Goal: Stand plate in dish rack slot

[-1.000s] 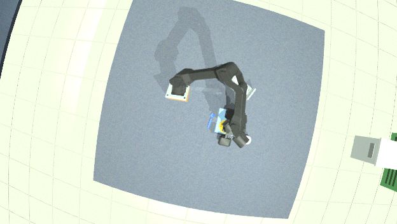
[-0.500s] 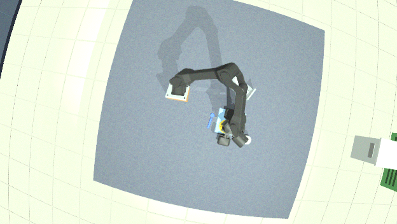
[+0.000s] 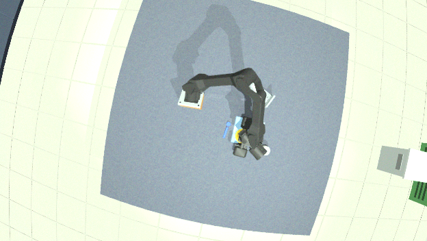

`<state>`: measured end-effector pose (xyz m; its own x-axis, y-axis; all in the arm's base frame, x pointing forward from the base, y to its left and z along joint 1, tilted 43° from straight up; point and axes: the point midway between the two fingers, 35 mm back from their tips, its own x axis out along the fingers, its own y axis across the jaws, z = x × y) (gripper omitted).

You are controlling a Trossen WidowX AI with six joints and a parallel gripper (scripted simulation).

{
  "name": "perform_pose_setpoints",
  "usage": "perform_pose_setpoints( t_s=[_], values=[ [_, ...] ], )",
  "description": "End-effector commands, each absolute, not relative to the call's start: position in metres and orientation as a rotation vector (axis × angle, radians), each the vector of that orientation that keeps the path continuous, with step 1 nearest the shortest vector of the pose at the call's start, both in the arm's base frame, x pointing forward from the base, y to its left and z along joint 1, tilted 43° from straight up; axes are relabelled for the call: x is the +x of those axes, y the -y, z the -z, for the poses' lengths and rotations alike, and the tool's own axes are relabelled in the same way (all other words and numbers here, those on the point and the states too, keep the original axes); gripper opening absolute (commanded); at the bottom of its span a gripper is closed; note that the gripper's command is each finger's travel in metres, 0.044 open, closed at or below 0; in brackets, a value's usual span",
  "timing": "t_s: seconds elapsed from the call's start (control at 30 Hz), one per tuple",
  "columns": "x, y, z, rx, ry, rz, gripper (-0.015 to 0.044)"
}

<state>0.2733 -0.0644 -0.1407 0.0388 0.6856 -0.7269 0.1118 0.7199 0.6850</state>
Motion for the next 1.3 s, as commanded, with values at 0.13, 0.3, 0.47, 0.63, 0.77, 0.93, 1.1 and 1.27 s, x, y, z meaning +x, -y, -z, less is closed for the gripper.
perform_pose_setpoints(
  t_s=[0.13, 0.3, 0.47, 0.63, 0.77, 0.93, 1.1, 1.27],
  values=[
    [0.282, 0.103, 0.11, 0.668, -1.481, -0.485, 0.0003],
    [0.282, 0.126, 0.089, 0.666, -1.481, -0.483, 0.0],
    [0.28, 0.146, 0.067, 0.666, -1.482, -0.484, 0.0],
    [0.279, 0.163, 0.05, 0.667, -1.482, -0.485, 0.0],
    [0.277, 0.176, 0.035, 0.668, -1.482, -0.488, 0.0],
    [0.276, 0.185, 0.027, 0.669, -1.482, -0.489, 0.0],
    [0.279, 0.177, 0.016, 0.735, -1.511, -0.424, 0.0],
    [0.285, 0.161, -0.005, 0.867, -1.561, -0.29, 0.0]
  ],
)
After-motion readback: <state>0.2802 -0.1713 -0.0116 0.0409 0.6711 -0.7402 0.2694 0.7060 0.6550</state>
